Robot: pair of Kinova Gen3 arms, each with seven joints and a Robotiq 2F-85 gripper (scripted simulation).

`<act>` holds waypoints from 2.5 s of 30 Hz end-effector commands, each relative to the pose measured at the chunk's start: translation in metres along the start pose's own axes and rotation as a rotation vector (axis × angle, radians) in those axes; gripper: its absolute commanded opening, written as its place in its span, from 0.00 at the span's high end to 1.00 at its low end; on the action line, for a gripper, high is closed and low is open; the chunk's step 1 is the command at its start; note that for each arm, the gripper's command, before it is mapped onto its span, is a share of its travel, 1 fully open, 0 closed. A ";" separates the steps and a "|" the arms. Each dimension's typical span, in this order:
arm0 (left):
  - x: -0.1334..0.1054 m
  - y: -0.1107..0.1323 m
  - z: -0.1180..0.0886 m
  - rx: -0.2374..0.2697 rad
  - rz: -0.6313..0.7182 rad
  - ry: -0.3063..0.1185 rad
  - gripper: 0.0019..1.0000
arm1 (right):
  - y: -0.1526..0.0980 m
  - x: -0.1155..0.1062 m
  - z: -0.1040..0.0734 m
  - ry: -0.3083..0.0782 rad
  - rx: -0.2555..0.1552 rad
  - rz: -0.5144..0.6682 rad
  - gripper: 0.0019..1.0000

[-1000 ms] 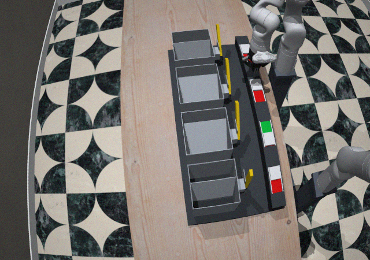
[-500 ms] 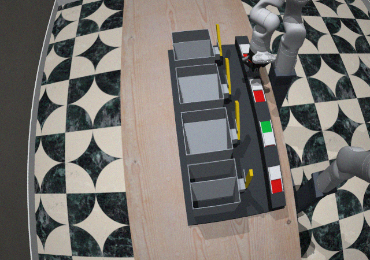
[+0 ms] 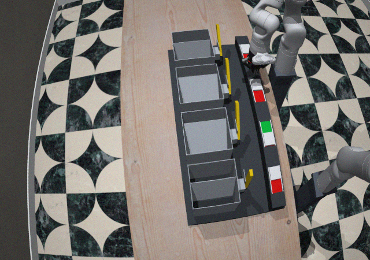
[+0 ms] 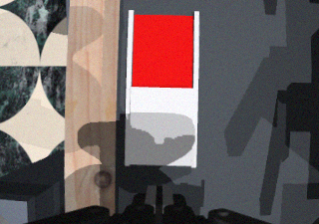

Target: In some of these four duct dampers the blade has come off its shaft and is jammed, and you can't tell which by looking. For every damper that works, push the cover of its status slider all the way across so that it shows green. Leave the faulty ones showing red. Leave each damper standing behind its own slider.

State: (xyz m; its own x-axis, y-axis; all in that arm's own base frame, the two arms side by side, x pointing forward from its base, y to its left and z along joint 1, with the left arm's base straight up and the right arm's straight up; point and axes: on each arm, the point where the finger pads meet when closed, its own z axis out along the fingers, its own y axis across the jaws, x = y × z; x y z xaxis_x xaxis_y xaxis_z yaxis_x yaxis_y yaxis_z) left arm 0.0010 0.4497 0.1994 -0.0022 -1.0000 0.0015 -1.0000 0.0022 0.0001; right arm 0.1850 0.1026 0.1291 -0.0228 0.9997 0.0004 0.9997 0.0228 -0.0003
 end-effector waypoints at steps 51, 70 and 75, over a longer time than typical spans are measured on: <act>0.000 0.000 -0.001 0.000 0.000 -0.002 0.00 | 0.000 0.000 0.016 0.000 -0.001 0.000 0.90; 0.000 0.000 -0.001 0.000 0.000 -0.002 0.00 | 0.000 0.000 0.016 0.000 -0.001 0.000 0.90; 0.000 0.000 -0.001 0.000 0.000 -0.002 0.00 | 0.000 0.000 0.016 0.000 -0.001 0.000 0.90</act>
State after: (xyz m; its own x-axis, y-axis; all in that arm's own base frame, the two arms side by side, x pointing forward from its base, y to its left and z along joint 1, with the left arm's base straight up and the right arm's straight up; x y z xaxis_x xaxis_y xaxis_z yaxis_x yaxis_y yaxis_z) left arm 0.0010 0.4497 0.1994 -0.0022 -1.0000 0.0015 -1.0000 0.0022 0.0001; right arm 0.1851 0.1029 0.1132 -0.0227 0.9997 0.0000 0.9997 0.0227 -0.0001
